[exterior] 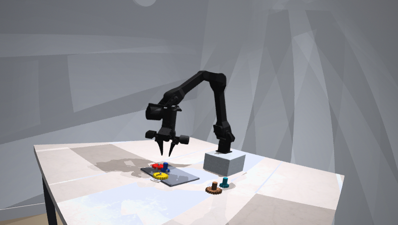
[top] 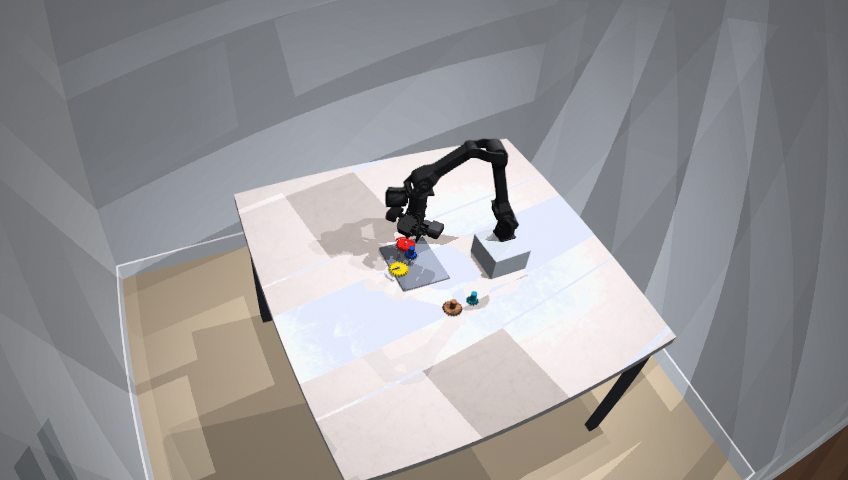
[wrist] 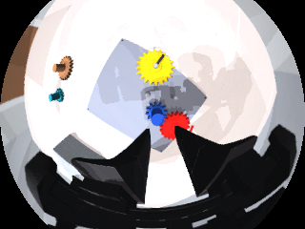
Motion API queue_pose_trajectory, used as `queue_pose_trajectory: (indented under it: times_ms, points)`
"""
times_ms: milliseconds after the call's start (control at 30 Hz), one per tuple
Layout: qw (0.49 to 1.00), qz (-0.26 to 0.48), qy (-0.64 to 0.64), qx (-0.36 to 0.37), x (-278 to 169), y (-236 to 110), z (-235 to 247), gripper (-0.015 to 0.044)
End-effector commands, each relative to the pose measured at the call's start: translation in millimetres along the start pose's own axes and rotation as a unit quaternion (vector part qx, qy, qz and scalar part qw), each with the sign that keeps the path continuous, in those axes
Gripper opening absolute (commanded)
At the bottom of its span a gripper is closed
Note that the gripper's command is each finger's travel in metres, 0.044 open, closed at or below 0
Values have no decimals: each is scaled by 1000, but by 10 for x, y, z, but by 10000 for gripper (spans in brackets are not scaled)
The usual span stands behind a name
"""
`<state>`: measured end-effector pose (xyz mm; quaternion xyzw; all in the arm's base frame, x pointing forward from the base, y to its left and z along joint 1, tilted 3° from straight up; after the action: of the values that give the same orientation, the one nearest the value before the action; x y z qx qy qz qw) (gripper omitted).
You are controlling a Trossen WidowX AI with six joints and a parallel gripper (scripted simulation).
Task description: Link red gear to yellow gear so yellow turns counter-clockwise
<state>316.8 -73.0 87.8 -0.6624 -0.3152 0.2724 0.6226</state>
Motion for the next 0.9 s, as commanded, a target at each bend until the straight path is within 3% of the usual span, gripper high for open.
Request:
queue_pose_trajectory:
  times_ms: [0, 333, 867]
  points:
    - [1000, 1, 21, 3, 50, 26, 50, 193]
    - [942, -1, 335, 11, 713, 12, 795, 440]
    - [807, 5, 590, 13, 1059, 3, 1551, 440]
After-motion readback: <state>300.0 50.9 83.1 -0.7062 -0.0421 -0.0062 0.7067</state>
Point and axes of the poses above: the point midway between the two fingers, 35 mm back from their tips, its own y axis out along the fingers, its own z axis across the jaws, x = y × z, the point moved 4 cm from there along -y, back along the fingers, and after that the axes turned 7 degrees about -y, right-handed, at the moved point
